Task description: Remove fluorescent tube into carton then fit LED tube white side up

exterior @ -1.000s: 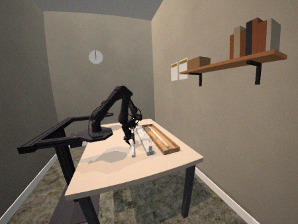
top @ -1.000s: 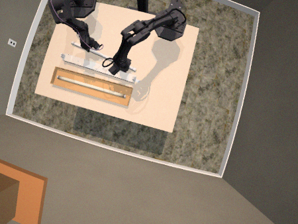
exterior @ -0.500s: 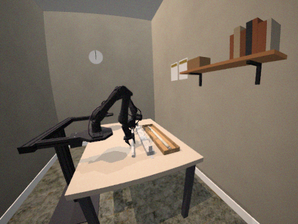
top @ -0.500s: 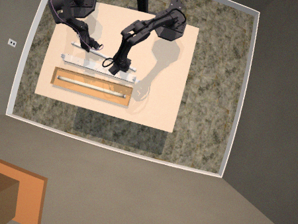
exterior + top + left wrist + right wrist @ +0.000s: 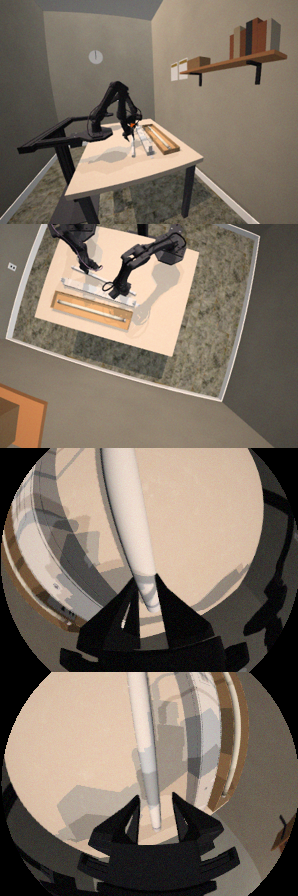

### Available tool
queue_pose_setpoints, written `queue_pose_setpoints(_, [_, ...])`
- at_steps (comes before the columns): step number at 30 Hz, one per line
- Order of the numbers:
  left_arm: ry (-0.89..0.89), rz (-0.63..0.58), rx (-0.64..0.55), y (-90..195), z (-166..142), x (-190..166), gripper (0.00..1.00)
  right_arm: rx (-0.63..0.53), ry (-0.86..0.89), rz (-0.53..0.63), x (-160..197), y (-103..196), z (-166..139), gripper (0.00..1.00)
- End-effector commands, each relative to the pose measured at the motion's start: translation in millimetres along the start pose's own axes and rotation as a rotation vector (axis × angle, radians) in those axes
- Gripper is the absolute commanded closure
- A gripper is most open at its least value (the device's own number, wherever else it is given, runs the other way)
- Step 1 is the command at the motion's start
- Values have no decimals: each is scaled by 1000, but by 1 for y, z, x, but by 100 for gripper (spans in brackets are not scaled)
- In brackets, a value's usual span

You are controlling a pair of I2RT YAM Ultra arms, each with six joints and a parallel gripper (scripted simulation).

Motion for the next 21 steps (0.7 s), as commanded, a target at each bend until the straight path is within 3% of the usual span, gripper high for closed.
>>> queue_pose_setpoints(1, [-5,22,-28,12,9,7,89,26,1,26,11,17,-6,51])
queue_pose_setpoints(6, [-5,22,-28,12,9,7,89,-30,-10,-18,-10,19,12,51])
queue_pose_setpoints(10, [-5,22,-28,12,9,7,89,-2,-15,18,9,13,-4,51])
queue_pose_setpoints(16, [-5,22,-28,12,9,7,89,-15,-18,-11,-3,15,2,51])
queue_pose_setpoints(21, [-5,22,-28,12,9,7,89,1,33,211,10,9,-4,51])
Point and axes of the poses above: on each arm, the point where the finger pads meet when closed, its own y axis back along the fingers, its own x axis across the jaws, z = x × y, the point moved 1 cm from there along y, back along the fingers, and after that the axes turned 2 degrees about y, right-handed, at the moved point
